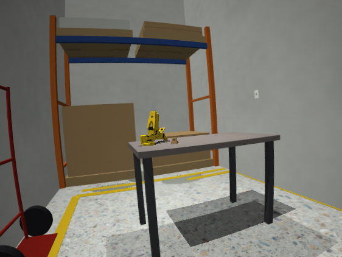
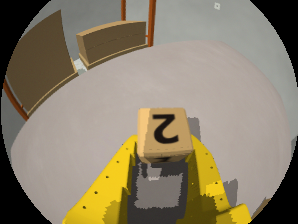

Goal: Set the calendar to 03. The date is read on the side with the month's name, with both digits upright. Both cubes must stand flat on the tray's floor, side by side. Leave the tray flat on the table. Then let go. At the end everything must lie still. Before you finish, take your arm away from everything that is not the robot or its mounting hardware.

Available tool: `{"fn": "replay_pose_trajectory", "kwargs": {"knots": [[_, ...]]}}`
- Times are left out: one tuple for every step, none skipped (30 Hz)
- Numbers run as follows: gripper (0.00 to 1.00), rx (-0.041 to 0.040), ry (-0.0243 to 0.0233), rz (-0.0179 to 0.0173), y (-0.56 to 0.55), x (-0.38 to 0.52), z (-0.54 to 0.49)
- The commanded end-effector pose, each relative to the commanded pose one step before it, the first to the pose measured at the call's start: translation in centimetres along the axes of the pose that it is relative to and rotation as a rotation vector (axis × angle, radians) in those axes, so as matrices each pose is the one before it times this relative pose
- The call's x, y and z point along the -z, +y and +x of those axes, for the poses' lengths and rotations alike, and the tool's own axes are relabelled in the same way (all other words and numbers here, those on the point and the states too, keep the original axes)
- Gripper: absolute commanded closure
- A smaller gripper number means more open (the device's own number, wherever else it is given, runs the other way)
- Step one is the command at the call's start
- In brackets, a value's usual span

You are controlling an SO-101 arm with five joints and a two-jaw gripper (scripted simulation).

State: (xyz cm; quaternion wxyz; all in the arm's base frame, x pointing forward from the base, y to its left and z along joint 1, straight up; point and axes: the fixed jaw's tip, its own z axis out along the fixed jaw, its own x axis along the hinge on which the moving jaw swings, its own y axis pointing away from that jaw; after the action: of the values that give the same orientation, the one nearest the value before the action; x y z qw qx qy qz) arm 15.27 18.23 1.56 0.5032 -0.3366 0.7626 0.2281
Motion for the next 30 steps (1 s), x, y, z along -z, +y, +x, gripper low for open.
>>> {"fn": "replay_pose_trajectory", "kwargs": {"knots": [[0.8, 0.00538, -0.03993, 0.00537, -0.136, -0.1663, -0.737], [0.8, 0.0, 0.0, 0.0, 0.0, 0.0, 0.0], [0.79, 0.0, 0.0, 0.0, 0.0, 0.0, 0.0], [0.78, 0.0, 0.0, 0.0, 0.0, 0.0, 0.0], [0.77, 0.0, 0.0, 0.0, 0.0, 0.0, 0.0], [0.76, 0.0, 0.0, 0.0, 0.0, 0.0, 0.0], [0.75, 0.0, 0.0, 0.0, 0.0, 0.0, 0.0], [0.74, 0.0, 0.0, 0.0, 0.0, 0.0, 0.0], [0.74, 0.0, 0.0, 0.0, 0.0, 0.0, 0.0], [0.74, 0.0, 0.0, 0.0, 0.0, 0.0, 0.0], [0.72, 0.00002, 0.00001, 0.0, 0.0, 0.0002, 0.0], [0.71, 0.0, 0.0, 0.0, 0.0, 0.0, 0.0], [0.7, 0.0, 0.0, 0.0, 0.0, 0.0, 0.0], [0.69, 0.0, 0.0, 0.0, 0.0, 0.0, 0.0], [0.68, 0.0, 0.0, 0.0, 0.0, 0.0, 0.0], [0.67, 0.0, 0.0, 0.0, 0.0, 0.0, 0.0], [0.67, 0.0, 0.0, 0.0, 0.0, 0.0, 0.0], [0.66, 0.0, 0.0, 0.0, 0.0, 0.0, 0.0], [0.65, 0.0, 0.0, 0.0, 0.0, 0.0, 0.0], [0.65, 0.0, 0.0, 0.0, 0.0, 0.0, 0.0], [0.65, 0.0, 0.0, 0.0, 0.0, 0.0, 0.0], [0.64, 0.0, 0.0, 0.0, 0.0, 0.0, 0.0], [0.64, 0.0, 0.0, 0.0, 0.0, 0.0, 0.0], [0.64, 0.0, 0.0, 0.0, 0.0, 0.0, 0.0], [0.64, 0.0, 0.0, 0.0, 0.0, 0.0, 0.0], [0.64, 0.0, 0.0, 0.0, 0.0, 0.0, 0.0], [0.64, 0.0, 0.0, 0.0, 0.0, 0.0, 0.0], [0.64, 0.0, -0.00001, 0.0, 0.0, -0.0005, -0.002], [0.64, 0.0, 0.0, 0.0, 0.001, 0.0002, -0.013], [0.64, 0.0, 0.0, 0.0, 0.0, -0.0005, -0.033]]}}
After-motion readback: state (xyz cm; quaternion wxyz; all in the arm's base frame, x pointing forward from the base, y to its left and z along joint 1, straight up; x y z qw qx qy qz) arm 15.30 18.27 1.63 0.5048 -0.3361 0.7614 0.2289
